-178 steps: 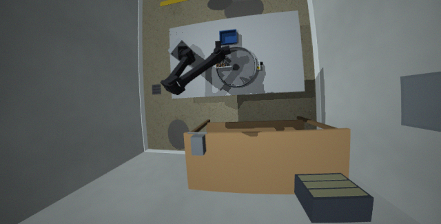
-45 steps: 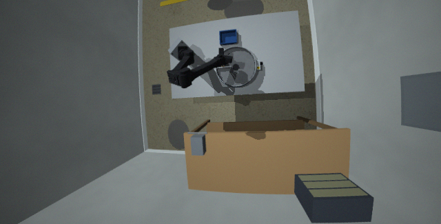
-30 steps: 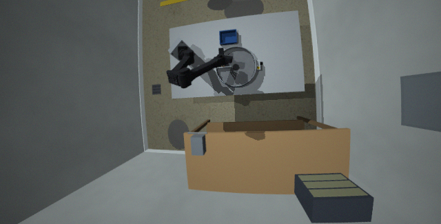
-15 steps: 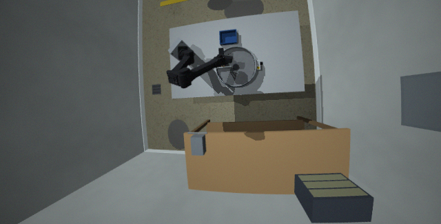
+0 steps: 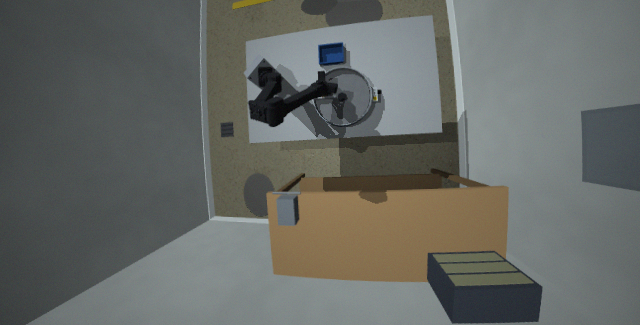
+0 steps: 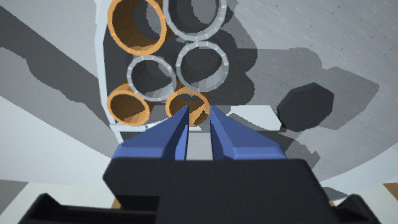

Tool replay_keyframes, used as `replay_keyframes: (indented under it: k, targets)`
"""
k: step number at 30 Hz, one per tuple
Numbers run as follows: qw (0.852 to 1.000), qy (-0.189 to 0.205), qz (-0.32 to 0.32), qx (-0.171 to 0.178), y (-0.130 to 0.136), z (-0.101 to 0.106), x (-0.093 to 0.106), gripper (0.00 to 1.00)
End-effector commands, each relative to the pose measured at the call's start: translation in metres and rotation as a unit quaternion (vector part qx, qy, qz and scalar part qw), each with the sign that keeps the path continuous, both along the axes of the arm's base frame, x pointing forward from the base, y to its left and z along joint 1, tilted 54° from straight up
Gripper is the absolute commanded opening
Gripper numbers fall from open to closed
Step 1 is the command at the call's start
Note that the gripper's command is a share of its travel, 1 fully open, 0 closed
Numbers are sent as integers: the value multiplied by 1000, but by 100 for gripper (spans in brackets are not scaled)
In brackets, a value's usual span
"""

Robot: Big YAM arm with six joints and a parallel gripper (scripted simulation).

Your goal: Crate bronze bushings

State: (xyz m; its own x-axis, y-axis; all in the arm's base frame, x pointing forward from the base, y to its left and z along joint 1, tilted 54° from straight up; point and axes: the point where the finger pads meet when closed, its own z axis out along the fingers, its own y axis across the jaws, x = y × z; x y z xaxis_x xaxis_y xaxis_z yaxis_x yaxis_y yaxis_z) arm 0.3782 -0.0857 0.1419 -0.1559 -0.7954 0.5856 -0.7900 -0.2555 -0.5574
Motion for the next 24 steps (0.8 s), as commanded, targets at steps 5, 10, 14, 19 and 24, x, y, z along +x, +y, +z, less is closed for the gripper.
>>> replay_keyframes:
  k: [5,10,14,19,24]
  targets:
    - [1000,-11,12,-4,5,9,8,19]
    - [1000,-11,12,-4,5,9,8,19]
    - [1000,-11,12,-4,5,9,8,19]
    - [1000,-11,12,-4,5,9,8,19]
    - [1000,-11,12,-4,5,9,8,19]
